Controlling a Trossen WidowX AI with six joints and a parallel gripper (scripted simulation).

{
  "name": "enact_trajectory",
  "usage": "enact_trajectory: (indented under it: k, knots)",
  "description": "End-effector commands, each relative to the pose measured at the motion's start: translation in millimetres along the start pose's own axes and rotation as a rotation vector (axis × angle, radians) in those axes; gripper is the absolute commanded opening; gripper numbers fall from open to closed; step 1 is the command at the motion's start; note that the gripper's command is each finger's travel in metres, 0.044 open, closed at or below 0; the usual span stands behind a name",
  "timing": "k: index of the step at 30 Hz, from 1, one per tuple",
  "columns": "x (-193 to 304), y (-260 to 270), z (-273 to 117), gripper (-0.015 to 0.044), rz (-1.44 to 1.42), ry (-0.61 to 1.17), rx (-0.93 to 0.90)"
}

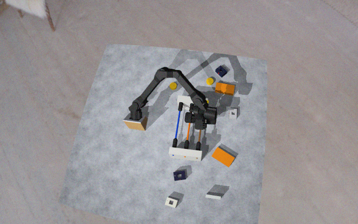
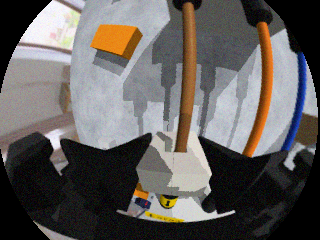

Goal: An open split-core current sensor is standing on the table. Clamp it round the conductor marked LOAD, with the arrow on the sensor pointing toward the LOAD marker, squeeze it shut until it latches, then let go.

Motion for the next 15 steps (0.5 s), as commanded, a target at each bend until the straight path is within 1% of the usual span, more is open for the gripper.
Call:
enact_trajectory:
  k: [1,15]
  knots:
    - [-0.1,1.1,-0.2,0.0000,-0.006,-0.001,0.000]
    - [0.8,-3.4,-0.4,0.0000,0.001,0.000,0.001]
Point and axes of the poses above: the point midway between the two fingers, 35 mm back from their tips, its own z axis out along the fingers, its own y axis across the jaws, x = y × z, the point moved 4 cm from there along -z, back along the fingers, and after that the axes turned 15 degrees about -z, right-handed, at the moved point
